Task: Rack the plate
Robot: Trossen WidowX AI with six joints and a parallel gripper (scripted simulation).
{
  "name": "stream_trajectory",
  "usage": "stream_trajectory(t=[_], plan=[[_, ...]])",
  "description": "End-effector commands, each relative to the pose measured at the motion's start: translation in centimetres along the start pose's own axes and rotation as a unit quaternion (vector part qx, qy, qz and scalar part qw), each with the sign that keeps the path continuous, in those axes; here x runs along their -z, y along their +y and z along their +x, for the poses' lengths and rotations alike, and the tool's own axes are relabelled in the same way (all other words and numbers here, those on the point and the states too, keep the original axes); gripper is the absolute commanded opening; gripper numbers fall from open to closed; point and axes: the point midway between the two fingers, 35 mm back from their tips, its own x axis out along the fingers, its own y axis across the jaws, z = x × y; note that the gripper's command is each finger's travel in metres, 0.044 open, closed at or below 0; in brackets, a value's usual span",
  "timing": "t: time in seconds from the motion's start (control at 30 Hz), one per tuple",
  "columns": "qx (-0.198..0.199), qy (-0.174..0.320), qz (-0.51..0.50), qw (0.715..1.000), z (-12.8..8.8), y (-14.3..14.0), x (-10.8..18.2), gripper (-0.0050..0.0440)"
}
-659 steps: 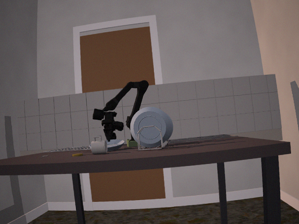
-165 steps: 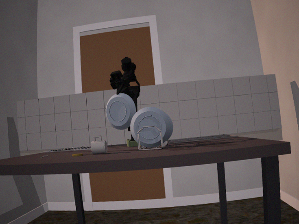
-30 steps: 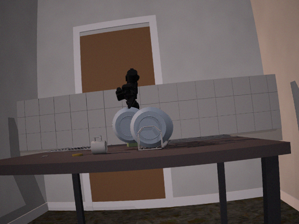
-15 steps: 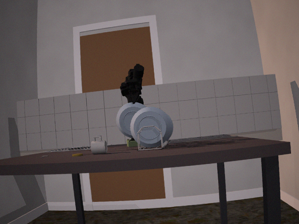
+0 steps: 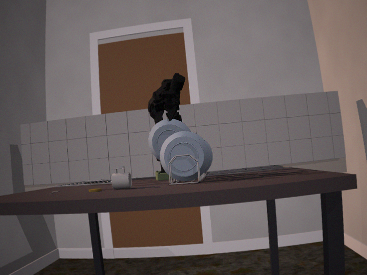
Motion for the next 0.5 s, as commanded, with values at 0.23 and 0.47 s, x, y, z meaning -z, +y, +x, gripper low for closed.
stream_trajectory(t=[0.23, 0.47], plan=[[-0.018, 0.018, 0.01, 1.0, -1.8, 1.5, 3.2, 0.0], [-0.023, 0.02, 0.009, 1.0, -2.6, 1.8, 4.3, 0.0]])
